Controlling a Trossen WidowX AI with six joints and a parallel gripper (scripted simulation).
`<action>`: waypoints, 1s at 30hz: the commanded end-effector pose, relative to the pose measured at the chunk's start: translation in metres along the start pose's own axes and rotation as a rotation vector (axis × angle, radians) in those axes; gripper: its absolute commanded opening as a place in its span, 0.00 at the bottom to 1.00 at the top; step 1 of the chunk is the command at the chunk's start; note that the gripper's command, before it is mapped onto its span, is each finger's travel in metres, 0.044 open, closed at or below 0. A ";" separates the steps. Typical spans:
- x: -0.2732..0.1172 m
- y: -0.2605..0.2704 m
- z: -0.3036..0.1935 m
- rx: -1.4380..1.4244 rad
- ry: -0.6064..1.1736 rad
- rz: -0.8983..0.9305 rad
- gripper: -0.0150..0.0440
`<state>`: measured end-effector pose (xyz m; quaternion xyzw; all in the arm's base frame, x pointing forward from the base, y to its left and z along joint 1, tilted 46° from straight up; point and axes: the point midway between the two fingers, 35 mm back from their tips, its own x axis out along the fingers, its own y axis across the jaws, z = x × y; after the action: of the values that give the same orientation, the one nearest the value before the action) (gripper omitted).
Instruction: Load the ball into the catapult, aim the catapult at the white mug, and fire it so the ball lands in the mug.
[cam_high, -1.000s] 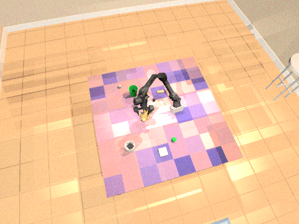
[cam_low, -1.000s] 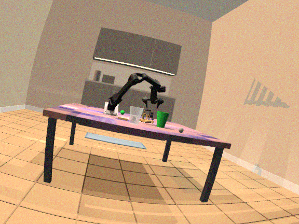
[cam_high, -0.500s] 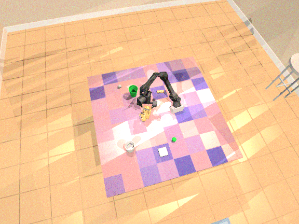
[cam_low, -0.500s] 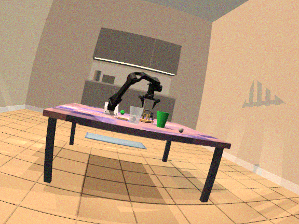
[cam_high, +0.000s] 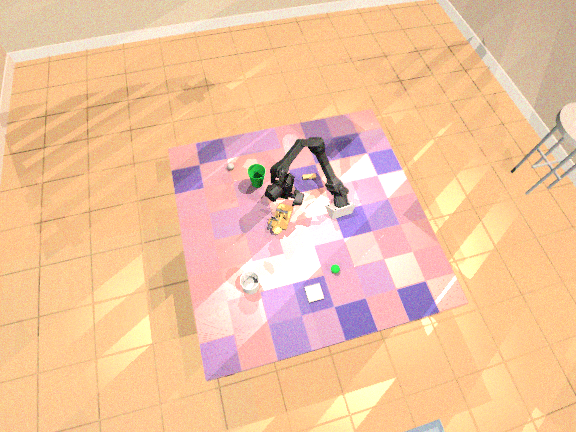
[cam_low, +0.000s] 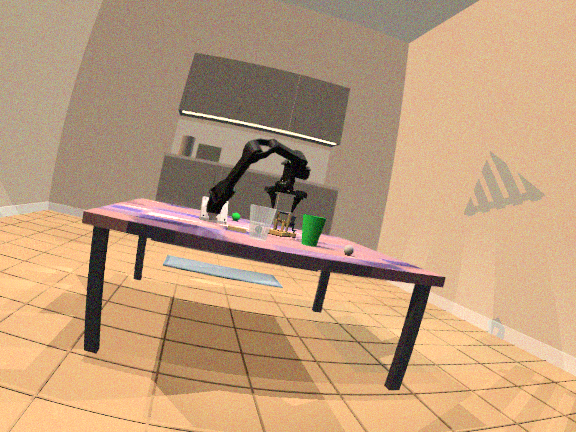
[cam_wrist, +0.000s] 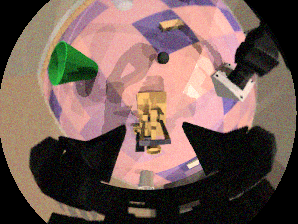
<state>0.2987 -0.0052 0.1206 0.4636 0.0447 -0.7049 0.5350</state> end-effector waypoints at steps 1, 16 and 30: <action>0.027 -0.001 0.004 0.001 -0.015 -0.003 1.00; 0.044 0.000 0.003 0.001 -0.014 -0.003 1.00; 0.067 0.000 0.004 0.001 -0.015 -0.002 1.00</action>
<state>0.2971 -0.0501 0.0799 0.4605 0.0410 -0.7088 0.5329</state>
